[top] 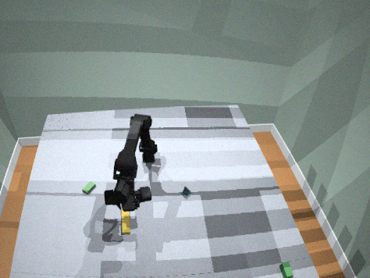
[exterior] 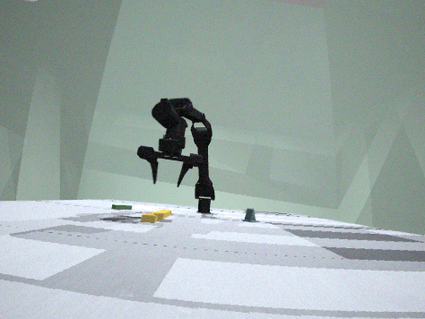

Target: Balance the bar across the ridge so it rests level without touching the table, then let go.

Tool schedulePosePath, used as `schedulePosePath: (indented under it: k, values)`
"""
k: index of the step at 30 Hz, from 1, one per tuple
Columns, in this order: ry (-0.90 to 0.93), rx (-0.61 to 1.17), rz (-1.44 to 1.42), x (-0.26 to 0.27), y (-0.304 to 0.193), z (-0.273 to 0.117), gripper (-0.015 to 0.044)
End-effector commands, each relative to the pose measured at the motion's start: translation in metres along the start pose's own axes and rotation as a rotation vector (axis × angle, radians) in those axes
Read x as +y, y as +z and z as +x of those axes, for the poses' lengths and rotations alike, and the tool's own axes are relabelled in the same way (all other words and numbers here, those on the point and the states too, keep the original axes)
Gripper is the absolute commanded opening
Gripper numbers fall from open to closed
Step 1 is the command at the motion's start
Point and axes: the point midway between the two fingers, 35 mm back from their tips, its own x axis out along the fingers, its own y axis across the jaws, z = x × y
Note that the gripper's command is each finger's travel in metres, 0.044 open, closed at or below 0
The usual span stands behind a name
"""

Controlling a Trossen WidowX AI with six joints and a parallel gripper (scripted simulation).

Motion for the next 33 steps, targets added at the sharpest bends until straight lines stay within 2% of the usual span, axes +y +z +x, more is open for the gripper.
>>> schedulePosePath:
  k: [1, 9, 17, 33]
  values:
    - [0.043, 0.052, 0.113, -0.018, -0.008, 0.018, 0.0315]
    - [0.044, 0.054, 0.117, -0.018, -0.008, 0.022, 0.0315]
    - [0.044, 0.054, 0.117, -0.016, -0.011, 0.063, 0.0315]
    - [0.044, 0.054, 0.117, -0.016, -0.011, 0.075, 0.0315]
